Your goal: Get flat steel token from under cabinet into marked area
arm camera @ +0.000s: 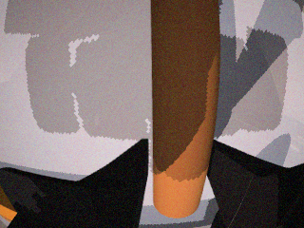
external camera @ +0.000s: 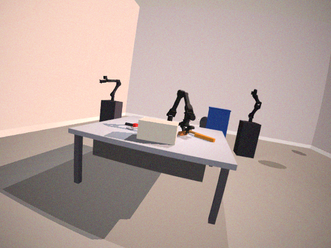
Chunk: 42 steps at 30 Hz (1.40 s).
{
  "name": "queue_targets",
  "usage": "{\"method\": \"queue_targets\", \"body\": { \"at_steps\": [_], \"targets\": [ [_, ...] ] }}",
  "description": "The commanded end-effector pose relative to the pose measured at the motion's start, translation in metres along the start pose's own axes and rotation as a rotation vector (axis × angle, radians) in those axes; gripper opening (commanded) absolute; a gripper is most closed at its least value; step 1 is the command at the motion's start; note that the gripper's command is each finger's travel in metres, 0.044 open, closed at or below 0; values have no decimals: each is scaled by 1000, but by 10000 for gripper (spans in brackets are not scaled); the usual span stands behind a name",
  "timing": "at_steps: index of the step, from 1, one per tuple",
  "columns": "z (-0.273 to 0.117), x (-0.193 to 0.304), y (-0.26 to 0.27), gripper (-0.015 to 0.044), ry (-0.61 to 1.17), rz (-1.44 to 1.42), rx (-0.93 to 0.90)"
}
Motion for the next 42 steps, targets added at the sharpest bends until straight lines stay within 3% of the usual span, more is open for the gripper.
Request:
{"method": "queue_targets", "body": {
  "at_steps": [1,5,9,42],
  "targets": [
    [0,0,0,131,0,0,-1],
    [0,0,0,105,0,0,-1],
    [0,0,0,0,0,0,-1],
    [-1,-50,-12,0,-5,-6,5]
  ]
}}
Point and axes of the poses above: the point midway between the two fingers, 35 mm back from their tips, its own z axis out along the fingers, its own y axis across the jaws, x = y × z, the point moved 9 cm from there along -z, back along the fingers, and after that the axes turned 14 degrees about -z, right-handed, at the moved point
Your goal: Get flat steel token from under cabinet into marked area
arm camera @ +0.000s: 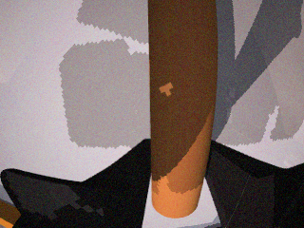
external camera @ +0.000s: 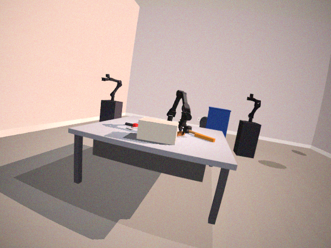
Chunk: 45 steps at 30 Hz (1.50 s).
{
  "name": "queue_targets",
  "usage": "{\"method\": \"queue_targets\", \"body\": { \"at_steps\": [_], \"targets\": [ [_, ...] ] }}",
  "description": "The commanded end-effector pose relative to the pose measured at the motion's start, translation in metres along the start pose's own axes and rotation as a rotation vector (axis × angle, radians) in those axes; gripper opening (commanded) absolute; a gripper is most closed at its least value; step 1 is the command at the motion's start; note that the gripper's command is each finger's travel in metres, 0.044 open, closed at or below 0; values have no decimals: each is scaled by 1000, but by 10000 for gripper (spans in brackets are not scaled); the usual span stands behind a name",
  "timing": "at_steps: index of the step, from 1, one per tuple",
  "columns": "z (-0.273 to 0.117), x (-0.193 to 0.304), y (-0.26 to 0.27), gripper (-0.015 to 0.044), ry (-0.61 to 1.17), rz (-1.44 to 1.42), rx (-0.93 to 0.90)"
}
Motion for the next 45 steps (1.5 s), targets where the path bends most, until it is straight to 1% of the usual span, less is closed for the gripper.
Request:
{"method": "queue_targets", "body": {
  "at_steps": [1,37,45],
  "targets": [
    [0,-9,-2,0,-3,-1,1],
    [-1,-72,-18,0,-8,-1,3],
    [-1,-74,-21,0,-8,-1,3]
  ]
}}
Point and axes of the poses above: the point midway between the two fingers, 35 mm back from their tips, its own z axis out along the fingers, its own y axis across the jaws, x = y × z, the point moved 9 cm from there along -z, back along the fingers, and after that the axes turned 14 degrees about -z, right-handed, at the moved point
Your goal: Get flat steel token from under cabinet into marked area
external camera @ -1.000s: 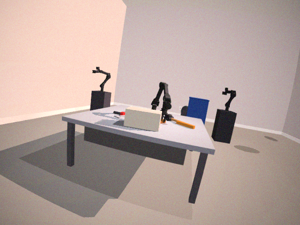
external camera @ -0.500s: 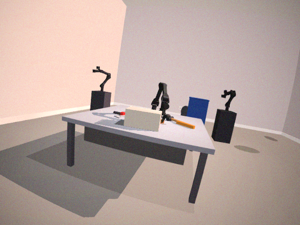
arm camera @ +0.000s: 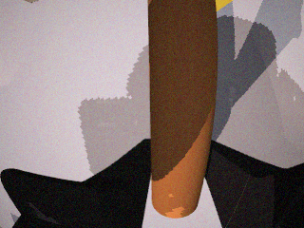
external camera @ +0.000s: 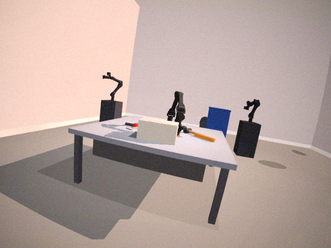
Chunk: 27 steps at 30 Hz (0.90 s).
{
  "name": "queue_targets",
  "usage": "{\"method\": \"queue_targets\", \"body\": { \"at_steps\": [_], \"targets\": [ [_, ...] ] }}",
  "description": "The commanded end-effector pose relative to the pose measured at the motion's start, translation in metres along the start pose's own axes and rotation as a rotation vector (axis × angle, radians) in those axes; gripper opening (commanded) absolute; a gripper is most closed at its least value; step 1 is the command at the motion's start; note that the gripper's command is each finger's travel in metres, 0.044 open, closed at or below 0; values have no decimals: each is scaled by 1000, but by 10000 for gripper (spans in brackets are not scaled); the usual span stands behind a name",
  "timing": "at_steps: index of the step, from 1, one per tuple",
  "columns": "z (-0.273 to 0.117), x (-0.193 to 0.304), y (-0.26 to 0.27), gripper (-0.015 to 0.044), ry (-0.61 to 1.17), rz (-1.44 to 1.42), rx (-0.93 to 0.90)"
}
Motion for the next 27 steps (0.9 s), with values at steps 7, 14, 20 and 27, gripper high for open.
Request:
{"method": "queue_targets", "body": {
  "at_steps": [7,14,20,27],
  "targets": [
    [1,1,-10,0,-2,-2,2],
    [2,3,-17,0,-1,-2,2],
    [2,4,-23,0,-1,-2,3],
    [2,5,-22,0,-1,-2,3]
  ]
}}
Point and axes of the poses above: the point midway between the two fingers, 35 mm back from their tips, its own z axis out along the fingers, its own y axis across the jaws, x = y × z, the point moved 9 cm from there along -z, back along the fingers, and after that the axes turned 14 degrees about -z, right-handed, at the moved point
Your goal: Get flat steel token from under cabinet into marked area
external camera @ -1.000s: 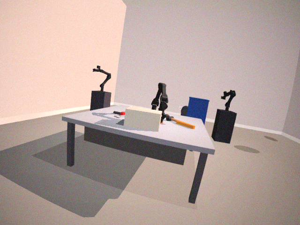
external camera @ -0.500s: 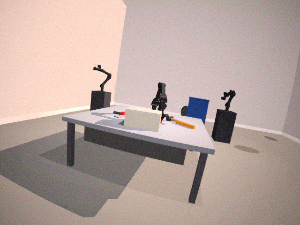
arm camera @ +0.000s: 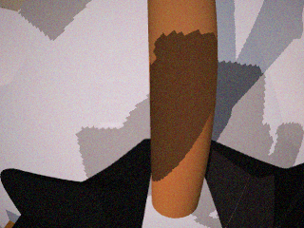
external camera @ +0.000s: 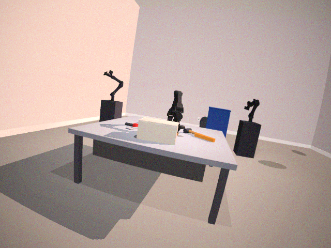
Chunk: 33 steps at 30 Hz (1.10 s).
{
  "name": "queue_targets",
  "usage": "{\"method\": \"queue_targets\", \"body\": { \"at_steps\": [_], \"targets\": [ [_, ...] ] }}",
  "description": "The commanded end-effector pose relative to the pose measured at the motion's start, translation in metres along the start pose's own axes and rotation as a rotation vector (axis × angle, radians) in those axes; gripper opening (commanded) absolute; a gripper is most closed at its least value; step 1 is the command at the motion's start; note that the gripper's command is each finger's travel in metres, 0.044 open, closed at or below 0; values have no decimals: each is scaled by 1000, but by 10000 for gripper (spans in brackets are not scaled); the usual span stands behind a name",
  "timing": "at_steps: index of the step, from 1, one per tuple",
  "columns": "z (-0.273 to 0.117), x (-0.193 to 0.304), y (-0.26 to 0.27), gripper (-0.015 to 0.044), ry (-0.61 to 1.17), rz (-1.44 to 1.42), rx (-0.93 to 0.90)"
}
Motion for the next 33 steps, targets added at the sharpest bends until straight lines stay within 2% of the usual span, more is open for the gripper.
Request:
{"method": "queue_targets", "body": {
  "at_steps": [1,33],
  "targets": [
    [1,2,-2,0,-1,2,8],
    [2,57,16,0,4,2,7]
  ]
}}
Point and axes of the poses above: the point midway between the two fingers, 35 mm back from their tips, its own z axis out along the fingers, its own y axis across the jaws, x = y × z, the point moved 9 cm from there along -z, back along the fingers, and after that the axes turned 14 degrees about -z, right-handed, at the moved point
